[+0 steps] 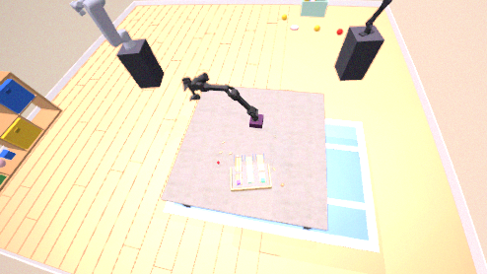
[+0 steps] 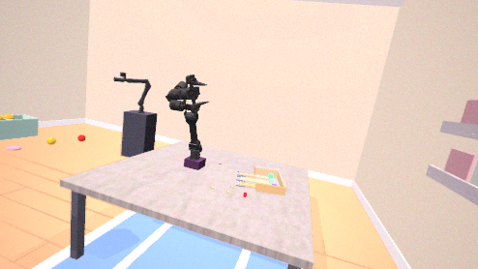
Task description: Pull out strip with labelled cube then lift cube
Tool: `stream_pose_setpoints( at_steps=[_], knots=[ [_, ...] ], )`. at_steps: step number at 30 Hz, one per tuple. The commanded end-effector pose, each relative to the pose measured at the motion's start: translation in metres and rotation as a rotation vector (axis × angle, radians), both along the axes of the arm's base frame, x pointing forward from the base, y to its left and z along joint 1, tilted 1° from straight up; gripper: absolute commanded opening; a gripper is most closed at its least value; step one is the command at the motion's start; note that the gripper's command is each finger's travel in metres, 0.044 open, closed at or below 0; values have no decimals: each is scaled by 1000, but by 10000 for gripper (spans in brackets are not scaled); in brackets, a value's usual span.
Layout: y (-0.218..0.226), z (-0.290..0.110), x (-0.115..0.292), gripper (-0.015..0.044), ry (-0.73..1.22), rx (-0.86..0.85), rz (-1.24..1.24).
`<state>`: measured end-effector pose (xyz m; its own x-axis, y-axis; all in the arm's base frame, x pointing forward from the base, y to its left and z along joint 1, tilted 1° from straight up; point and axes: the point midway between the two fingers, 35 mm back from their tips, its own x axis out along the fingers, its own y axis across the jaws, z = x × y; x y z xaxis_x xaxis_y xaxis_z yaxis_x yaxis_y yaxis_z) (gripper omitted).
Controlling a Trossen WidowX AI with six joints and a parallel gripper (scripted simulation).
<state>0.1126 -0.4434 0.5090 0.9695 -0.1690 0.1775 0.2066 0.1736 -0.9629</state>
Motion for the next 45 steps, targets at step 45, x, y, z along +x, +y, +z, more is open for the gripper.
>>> stream_pose_setpoints(
  at_steps=[45],
  knots=[
    [372, -305, 234, 400, 307, 1479, -185]
  ],
)
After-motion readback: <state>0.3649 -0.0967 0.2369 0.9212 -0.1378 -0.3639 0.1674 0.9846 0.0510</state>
